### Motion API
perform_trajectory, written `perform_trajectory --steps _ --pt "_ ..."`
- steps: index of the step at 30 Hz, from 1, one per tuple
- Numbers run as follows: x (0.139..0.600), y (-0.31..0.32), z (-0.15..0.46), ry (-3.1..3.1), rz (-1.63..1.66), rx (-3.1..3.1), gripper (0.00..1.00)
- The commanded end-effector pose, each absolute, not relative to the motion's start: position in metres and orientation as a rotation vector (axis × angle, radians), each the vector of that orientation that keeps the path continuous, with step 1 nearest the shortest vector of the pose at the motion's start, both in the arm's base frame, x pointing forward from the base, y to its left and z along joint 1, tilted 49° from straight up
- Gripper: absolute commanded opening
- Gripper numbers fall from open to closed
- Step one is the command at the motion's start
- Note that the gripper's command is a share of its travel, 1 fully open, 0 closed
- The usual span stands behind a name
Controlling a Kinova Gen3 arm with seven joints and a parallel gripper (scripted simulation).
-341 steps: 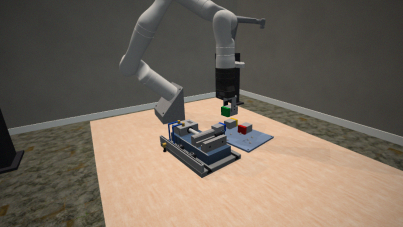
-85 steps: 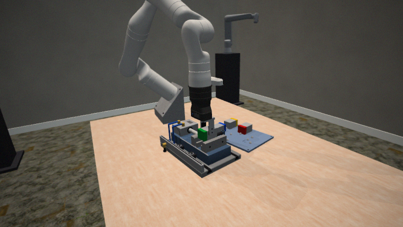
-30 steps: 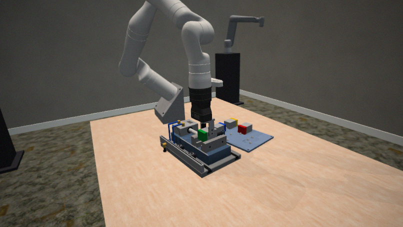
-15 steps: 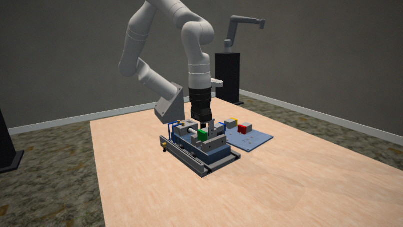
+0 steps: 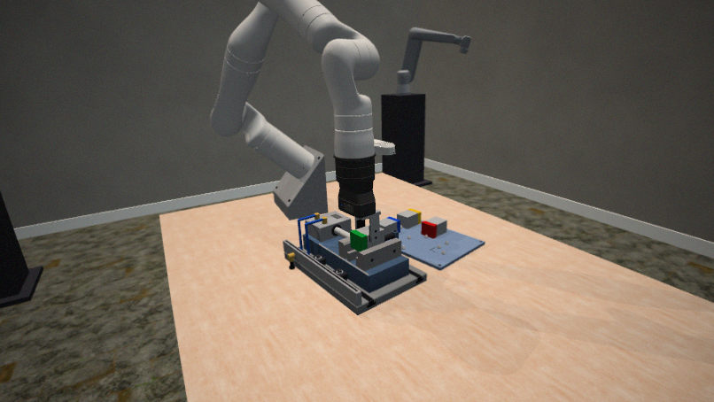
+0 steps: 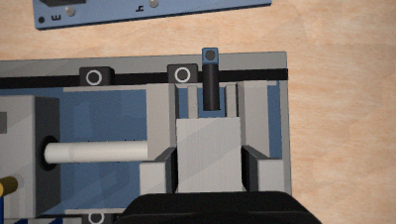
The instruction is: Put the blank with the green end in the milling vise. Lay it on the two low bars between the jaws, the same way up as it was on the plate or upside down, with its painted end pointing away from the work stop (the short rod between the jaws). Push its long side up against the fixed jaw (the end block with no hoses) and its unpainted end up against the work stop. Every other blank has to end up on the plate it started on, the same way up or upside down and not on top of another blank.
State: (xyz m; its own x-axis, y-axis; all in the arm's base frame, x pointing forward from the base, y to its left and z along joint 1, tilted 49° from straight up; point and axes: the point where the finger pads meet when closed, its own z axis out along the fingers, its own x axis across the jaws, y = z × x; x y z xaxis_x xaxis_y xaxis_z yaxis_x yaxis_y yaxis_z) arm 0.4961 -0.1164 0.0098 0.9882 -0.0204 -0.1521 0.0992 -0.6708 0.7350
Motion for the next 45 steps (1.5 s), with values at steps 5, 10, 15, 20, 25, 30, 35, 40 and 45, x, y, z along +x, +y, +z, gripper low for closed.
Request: perform_trajectory --steps 5,10,15,20,25,30,35,40,45 --pt "0.4967 -0.1158 0.0099 0.056 -0.184 2.3 0.0" --pt "0.4966 -0.1164 0.0095 0.056 -0.184 2.3 0.0" --pt "0.4964 -0.1169 0.009 0.056 -0.184 2.3 0.0" --pt "0.4963 -0.1174 0.0087 0.056 -0.184 2.3 0.0" --pt "0.4967 -0.1167 0.0082 0.056 -0.184 2.3 0.0" --pt "0.4971 -0.1161 0.0075 0.056 -0.184 2.3 0.0" --pt "0.4975 -0.1155 0.0068 0.056 -0.184 2.3 0.0" --pt "0.4978 -0.115 0.0064 0.055 -0.184 2.3 0.0" --pt "0.4984 -0.1141 0.0053 0.056 -0.184 2.3 0.0"
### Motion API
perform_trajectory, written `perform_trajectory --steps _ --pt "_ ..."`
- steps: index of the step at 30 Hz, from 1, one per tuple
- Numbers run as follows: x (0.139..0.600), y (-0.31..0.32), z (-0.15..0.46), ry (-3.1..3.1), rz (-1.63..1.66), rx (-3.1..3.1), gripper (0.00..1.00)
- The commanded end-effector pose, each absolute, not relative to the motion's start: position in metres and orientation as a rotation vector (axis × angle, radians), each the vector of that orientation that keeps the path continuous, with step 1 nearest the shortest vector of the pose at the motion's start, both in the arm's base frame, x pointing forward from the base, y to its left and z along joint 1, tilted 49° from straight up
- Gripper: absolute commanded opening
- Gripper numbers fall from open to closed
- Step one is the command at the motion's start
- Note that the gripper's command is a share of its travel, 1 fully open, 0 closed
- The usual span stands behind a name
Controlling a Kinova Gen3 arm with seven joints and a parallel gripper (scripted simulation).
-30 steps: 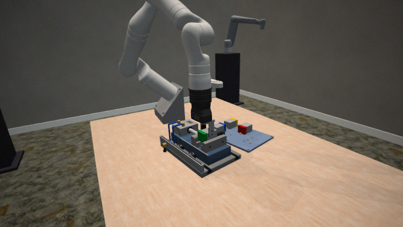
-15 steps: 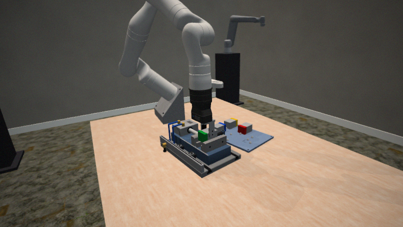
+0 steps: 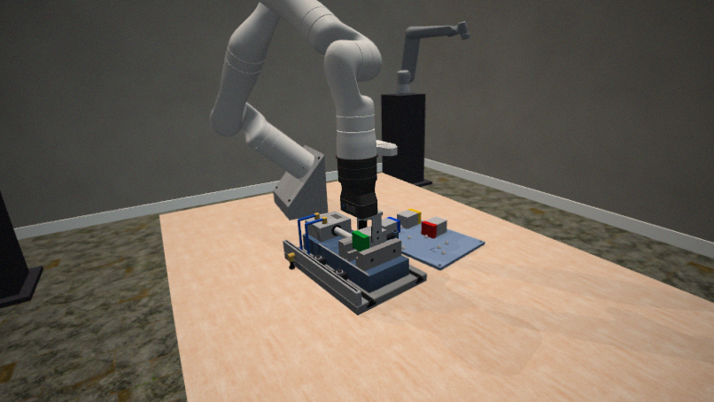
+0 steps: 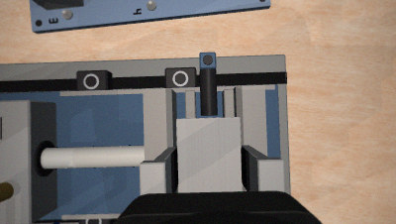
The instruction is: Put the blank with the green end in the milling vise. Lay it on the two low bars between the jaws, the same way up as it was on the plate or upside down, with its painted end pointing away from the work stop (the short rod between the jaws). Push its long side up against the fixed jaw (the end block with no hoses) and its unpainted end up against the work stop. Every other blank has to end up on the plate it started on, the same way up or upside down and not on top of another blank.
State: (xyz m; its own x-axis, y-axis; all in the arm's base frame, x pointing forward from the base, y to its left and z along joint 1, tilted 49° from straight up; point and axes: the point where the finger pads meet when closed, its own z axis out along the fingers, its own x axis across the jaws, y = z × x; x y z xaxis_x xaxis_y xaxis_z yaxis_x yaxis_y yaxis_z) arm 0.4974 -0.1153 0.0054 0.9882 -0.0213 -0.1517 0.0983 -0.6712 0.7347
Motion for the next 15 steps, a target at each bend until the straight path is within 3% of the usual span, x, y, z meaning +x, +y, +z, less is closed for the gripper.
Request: perform_trajectory --steps 1,15 --pt "0.4985 -0.114 0.0051 0.056 -0.184 2.3 0.0" --pt "0.4992 -0.1128 0.0039 0.055 -0.184 2.3 0.0"
